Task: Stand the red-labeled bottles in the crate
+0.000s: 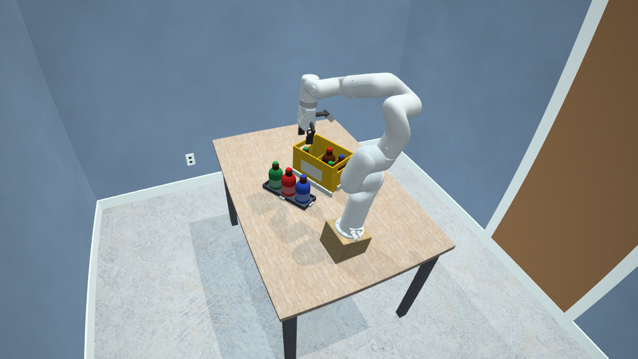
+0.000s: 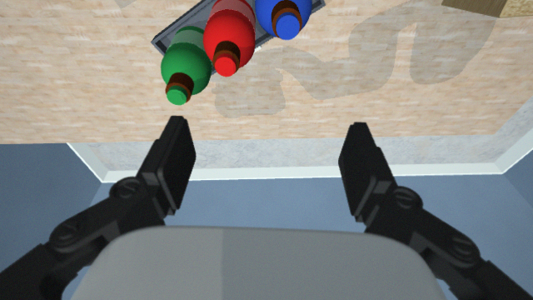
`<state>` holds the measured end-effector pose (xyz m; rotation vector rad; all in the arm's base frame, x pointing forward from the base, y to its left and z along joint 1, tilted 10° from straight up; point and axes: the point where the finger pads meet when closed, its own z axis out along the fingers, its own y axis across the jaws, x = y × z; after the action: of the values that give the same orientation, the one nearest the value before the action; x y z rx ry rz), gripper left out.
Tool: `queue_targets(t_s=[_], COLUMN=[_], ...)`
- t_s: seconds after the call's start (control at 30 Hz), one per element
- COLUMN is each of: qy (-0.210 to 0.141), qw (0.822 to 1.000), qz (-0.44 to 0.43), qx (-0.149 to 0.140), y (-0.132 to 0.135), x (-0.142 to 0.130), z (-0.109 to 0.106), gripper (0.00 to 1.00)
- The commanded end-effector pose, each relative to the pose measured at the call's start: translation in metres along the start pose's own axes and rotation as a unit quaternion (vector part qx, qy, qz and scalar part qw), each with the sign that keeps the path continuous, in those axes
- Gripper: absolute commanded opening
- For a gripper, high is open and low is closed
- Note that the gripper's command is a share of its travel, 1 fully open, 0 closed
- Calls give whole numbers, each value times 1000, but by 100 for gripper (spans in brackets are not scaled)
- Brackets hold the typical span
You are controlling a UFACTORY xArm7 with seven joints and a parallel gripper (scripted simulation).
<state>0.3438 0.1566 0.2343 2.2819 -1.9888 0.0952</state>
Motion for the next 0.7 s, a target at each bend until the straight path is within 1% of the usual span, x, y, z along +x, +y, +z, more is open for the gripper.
queue_targets(t_s=[0.0, 0.03, 0.1, 0.13, 0.2, 0.27, 0.3, 0.33, 0.37, 0.47, 0.5, 0.67], qy=[-6, -4, -4, 1, 1, 1, 7, 13, 13, 23, 23, 23], qw=[999, 997, 997, 994, 994, 994, 990, 987, 987, 983, 983, 983], qz=[44, 80, 80, 111, 111, 111, 136, 155, 155, 177, 177, 177], qx=[9, 15, 15, 21, 21, 21, 25, 29, 29, 32, 33, 33], y=[-58, -63, -84, -88, -107, -107, -126, -126, -131, -145, -148, -148], x=[36, 53, 71, 88, 108, 108, 144, 157, 164, 203, 209, 209], z=[17, 23, 31, 37, 46, 46, 62, 67, 70, 87, 90, 90], gripper=[100, 100, 100, 100, 100, 100, 100, 100, 100, 100, 100, 100])
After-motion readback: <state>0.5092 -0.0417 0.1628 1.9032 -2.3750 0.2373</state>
